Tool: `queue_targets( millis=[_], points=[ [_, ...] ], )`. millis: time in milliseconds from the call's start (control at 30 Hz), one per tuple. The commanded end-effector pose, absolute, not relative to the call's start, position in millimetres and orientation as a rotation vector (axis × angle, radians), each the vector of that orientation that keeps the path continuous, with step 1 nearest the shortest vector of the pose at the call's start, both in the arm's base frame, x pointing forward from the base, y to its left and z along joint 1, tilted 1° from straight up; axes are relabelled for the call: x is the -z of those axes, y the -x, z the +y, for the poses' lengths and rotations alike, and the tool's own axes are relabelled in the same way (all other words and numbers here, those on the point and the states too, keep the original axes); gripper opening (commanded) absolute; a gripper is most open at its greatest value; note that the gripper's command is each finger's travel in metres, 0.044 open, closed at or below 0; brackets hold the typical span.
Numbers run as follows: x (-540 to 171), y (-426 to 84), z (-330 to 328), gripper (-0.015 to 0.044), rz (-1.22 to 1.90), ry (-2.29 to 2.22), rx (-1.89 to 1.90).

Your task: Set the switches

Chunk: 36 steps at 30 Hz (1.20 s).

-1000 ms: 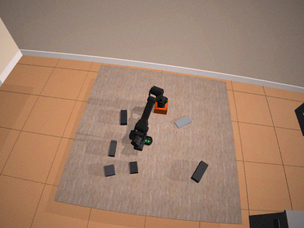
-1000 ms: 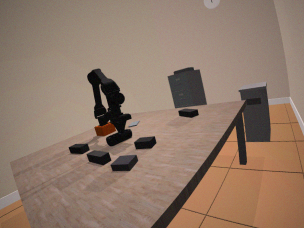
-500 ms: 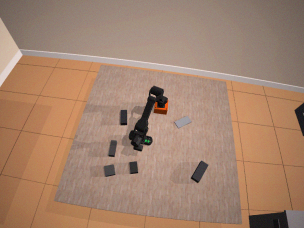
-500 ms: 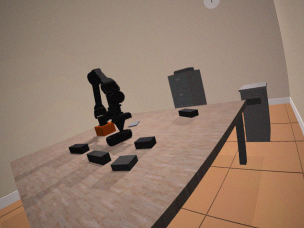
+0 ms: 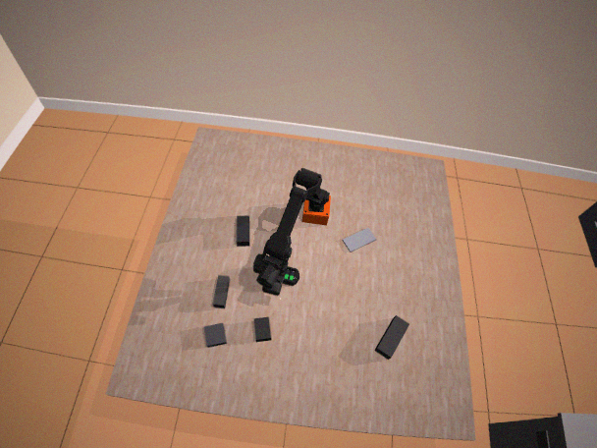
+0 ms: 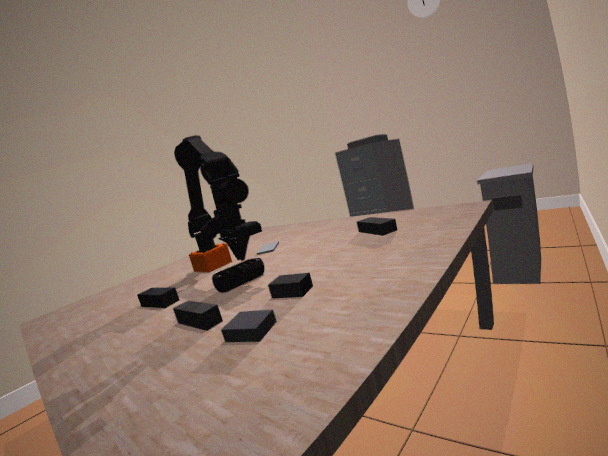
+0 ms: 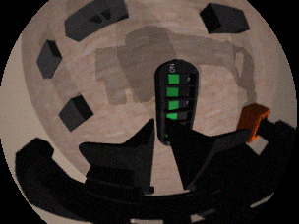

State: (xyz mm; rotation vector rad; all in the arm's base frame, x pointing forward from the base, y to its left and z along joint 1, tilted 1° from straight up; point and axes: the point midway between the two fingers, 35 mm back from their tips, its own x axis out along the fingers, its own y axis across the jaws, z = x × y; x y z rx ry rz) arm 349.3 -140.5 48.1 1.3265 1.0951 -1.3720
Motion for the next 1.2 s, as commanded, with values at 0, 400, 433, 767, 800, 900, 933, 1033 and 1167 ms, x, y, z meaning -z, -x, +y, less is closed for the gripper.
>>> queue_targets(
  millis=[0, 400, 433, 767, 800, 900, 933, 1033, 1167],
  points=[
    [-84.7, -353.2, -141.1, 0.0157, 1.063, -1.335, 1.351],
    [-84.7, -353.2, -141.1, 0.0105, 1.063, -1.335, 1.351],
    [-84.7, -353.2, -141.1, 0.0079, 1.063, -1.335, 1.351],
    [-84.7, -353.2, -141.1, 0.0000, 1.063, -1.335, 1.351],
    [-84.7, -353.2, -141.1, 0.0000, 1.063, -1.335, 1.351],
    [-84.7, -353.2, -141.1, 0.0000, 1.063, -1.335, 1.351],
    [-83.8, -353.1, -141.2, 0.0026, 1.065, -1.333, 1.349],
    [-83.8, -353.1, -141.2, 0.0105, 1.065, -1.333, 1.349],
    [-83.8, -353.1, -141.2, 0.0210, 1.065, -1.333, 1.349]
  ],
)
